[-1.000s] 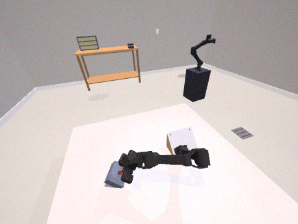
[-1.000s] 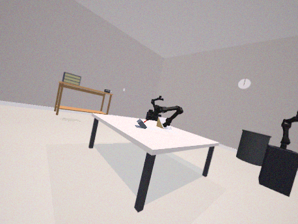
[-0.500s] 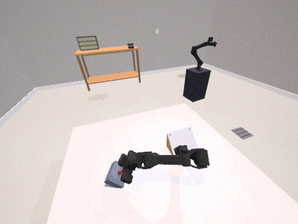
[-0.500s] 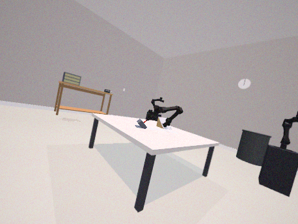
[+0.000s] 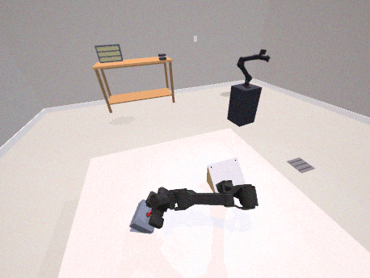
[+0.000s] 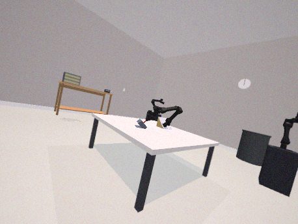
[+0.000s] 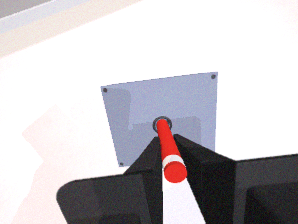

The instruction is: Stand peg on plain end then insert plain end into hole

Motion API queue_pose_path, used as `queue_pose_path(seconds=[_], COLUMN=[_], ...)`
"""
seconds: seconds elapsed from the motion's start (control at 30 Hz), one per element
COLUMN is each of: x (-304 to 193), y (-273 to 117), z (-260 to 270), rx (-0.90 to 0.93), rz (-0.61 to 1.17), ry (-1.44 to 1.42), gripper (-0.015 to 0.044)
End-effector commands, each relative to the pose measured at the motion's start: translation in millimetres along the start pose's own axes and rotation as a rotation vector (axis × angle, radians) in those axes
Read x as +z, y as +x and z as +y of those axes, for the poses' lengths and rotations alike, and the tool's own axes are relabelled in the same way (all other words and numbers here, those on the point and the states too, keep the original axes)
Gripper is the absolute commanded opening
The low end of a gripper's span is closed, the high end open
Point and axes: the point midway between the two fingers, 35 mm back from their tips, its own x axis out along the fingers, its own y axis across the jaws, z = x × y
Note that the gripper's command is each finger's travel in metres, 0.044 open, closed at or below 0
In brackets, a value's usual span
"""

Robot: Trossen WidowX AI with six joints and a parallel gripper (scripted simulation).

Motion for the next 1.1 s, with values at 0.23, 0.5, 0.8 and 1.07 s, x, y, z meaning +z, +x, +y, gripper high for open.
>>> queue_pose_path(seconds=[0.23,0.5,0.8,1.07], x=[1,1,2,2], y=[8,13,19,21], z=[0,0,0,1], rx=[-0.003,-0.002,-0.002,-0.002], rz=[-0.002,-0.002,-0.002,-0.002], ry=[0.003,0.003,0.003,0.003], gripper=[0.0,0.0,0.0,0.0])
